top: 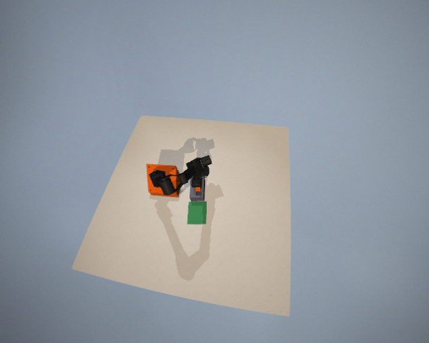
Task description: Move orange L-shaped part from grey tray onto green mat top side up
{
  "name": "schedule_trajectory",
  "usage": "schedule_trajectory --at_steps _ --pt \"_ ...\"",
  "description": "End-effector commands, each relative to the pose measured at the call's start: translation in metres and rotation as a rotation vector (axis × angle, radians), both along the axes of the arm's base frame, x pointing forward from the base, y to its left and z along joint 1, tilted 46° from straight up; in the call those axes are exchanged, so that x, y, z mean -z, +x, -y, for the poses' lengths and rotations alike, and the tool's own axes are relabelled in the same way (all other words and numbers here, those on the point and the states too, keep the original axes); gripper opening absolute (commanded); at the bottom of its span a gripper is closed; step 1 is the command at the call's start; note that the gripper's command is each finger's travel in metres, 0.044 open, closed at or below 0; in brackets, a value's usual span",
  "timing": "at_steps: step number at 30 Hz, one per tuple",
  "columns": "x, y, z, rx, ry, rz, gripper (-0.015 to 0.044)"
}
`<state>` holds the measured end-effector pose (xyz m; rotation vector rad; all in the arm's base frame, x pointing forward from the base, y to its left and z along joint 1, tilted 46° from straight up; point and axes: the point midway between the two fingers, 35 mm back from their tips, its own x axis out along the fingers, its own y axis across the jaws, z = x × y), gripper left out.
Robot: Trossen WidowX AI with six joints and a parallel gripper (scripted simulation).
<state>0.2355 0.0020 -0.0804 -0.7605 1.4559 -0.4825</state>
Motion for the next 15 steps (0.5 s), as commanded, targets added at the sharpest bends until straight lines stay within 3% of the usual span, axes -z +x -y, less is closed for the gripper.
schedule_trajectory --at_steps 1,8,15 --pt "0.000 -0.001 -0.004 0.003 -0.001 -0.001 0.0180" --pt "-0.006 -0.003 -0.019 0.004 -0.004 -0.003 0.0180" --pt "-0.074 -0.009 -0.074 0.004 -0.002 -0.005 0.0180"
